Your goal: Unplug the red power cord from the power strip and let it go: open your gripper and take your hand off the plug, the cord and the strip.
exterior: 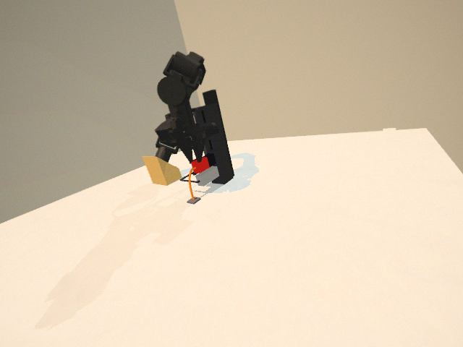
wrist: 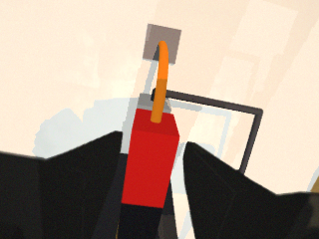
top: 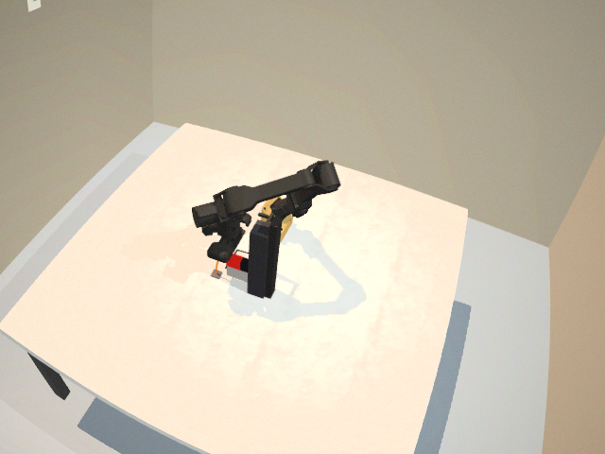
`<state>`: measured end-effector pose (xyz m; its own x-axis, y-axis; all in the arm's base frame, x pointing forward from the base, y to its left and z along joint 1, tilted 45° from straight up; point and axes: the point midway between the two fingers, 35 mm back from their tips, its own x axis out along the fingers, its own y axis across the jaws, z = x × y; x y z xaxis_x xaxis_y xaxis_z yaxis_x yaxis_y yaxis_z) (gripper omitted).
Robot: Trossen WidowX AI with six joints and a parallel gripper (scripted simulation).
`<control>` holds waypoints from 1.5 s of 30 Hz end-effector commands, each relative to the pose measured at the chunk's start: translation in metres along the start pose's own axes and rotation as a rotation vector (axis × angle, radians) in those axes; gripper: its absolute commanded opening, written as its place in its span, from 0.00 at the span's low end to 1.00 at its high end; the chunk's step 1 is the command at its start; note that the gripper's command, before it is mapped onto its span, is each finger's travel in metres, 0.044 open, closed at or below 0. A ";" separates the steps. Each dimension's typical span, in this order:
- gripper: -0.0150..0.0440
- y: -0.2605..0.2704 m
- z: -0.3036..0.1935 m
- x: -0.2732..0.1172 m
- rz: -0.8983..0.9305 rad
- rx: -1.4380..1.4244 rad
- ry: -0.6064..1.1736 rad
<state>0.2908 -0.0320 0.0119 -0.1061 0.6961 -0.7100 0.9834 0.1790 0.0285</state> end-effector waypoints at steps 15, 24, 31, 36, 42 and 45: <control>0.48 0.000 -0.005 0.008 0.002 -0.002 -0.001; 0.28 0.000 -0.005 0.008 0.002 -0.002 -0.001; 0.25 0.000 -0.001 0.007 0.002 -0.001 -0.002; 0.25 0.001 0.007 0.007 0.003 -0.001 -0.003; 0.25 0.002 0.017 0.007 0.004 0.000 -0.003; 0.25 0.002 0.022 0.006 0.004 0.000 -0.004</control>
<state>0.2903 -0.0226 0.0051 -0.1161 0.7240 -0.6799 0.9824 0.1845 0.0287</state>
